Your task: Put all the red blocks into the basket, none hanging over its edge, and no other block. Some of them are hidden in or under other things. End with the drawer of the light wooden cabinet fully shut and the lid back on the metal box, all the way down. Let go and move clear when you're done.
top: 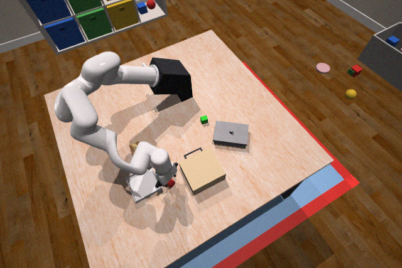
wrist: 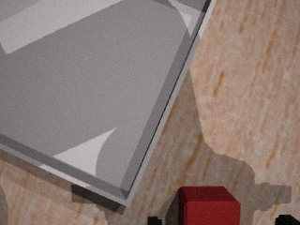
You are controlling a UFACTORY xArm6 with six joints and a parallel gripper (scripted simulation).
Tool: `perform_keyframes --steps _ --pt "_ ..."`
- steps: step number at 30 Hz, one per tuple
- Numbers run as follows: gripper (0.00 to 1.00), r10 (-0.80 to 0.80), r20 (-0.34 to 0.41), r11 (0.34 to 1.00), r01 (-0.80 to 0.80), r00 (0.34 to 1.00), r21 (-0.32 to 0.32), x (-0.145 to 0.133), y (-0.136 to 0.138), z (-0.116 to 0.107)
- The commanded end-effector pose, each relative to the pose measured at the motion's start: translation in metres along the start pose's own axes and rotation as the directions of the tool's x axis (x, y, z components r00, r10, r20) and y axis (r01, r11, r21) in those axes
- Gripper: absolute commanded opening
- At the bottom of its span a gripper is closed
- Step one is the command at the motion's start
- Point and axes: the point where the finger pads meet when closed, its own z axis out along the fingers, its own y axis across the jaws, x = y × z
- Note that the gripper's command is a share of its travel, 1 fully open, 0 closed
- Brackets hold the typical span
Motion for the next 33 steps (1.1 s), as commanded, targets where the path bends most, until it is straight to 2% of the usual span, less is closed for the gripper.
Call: perform_keyframes --steps 1,33 --pt "0.68 0.001 0.003 1.0 -0.001 1.0 0.001 -0.0011 -0.0007 -0.0011" --pt "0.68 0.001 0.003 1.0 -0.001 1.0 0.001 -0.0021 -0.0013 0.0023"
